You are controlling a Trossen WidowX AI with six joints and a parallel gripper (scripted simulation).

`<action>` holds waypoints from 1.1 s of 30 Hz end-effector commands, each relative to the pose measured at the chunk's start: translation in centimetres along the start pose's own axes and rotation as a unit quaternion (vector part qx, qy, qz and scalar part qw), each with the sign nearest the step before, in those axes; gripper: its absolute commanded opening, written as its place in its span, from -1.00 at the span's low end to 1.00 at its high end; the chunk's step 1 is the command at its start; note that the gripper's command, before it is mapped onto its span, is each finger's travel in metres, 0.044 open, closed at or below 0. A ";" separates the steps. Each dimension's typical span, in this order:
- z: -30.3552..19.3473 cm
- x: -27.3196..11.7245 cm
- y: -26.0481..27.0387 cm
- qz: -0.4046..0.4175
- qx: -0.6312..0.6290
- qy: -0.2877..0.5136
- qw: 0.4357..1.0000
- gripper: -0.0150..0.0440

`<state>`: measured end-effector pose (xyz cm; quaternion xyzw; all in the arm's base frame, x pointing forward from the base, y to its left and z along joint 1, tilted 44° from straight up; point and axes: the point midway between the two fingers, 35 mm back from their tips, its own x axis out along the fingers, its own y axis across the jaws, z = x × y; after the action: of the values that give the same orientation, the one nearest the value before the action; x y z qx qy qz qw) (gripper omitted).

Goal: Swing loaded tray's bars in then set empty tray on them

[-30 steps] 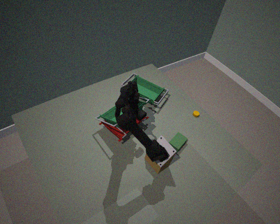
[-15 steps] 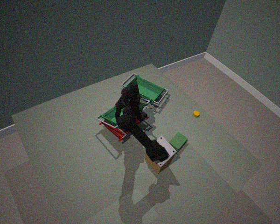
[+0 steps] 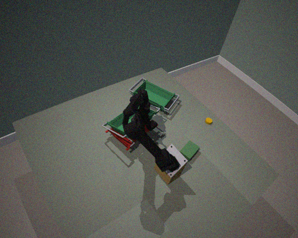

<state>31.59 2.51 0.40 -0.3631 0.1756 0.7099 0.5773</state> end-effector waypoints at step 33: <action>0.1 1.4 0.9 0.011 0.001 0.001 1.000 -0.49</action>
<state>31.03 3.05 -0.46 -0.3636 0.1750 0.7102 0.5768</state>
